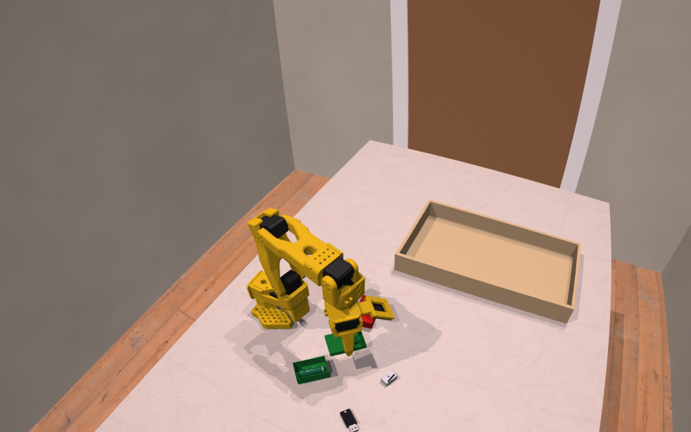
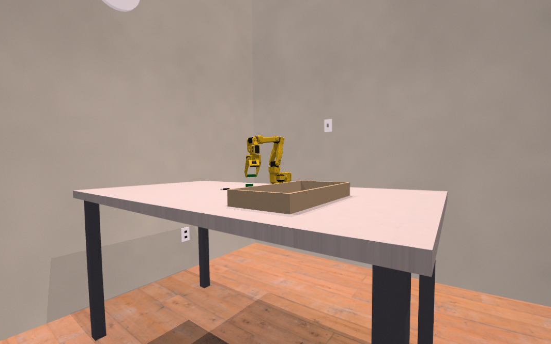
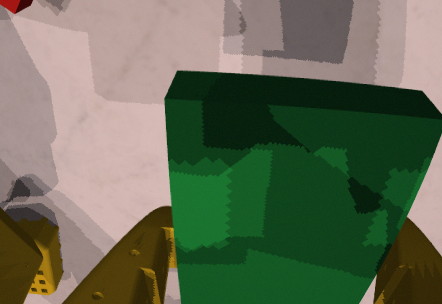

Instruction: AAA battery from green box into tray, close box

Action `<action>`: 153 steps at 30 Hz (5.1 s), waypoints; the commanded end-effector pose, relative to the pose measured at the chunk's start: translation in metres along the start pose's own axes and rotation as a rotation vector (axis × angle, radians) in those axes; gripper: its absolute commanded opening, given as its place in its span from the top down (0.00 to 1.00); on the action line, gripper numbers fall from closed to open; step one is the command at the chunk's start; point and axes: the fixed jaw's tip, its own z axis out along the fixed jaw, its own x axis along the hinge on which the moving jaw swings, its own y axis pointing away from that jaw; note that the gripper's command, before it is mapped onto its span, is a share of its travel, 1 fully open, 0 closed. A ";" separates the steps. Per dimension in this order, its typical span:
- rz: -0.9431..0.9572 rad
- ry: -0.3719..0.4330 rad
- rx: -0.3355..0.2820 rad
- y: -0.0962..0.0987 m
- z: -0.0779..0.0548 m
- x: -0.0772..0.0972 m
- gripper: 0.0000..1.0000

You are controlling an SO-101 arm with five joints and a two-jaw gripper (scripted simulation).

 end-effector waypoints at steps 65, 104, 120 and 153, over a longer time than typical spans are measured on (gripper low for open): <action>-0.002 -0.026 0.039 -0.006 -0.008 -0.010 0.78; -0.002 -0.026 0.039 -0.009 0.041 -0.013 0.78; -0.002 -0.026 0.039 -0.008 0.052 -0.012 0.78; -0.002 -0.026 0.039 -0.006 0.056 -0.010 0.78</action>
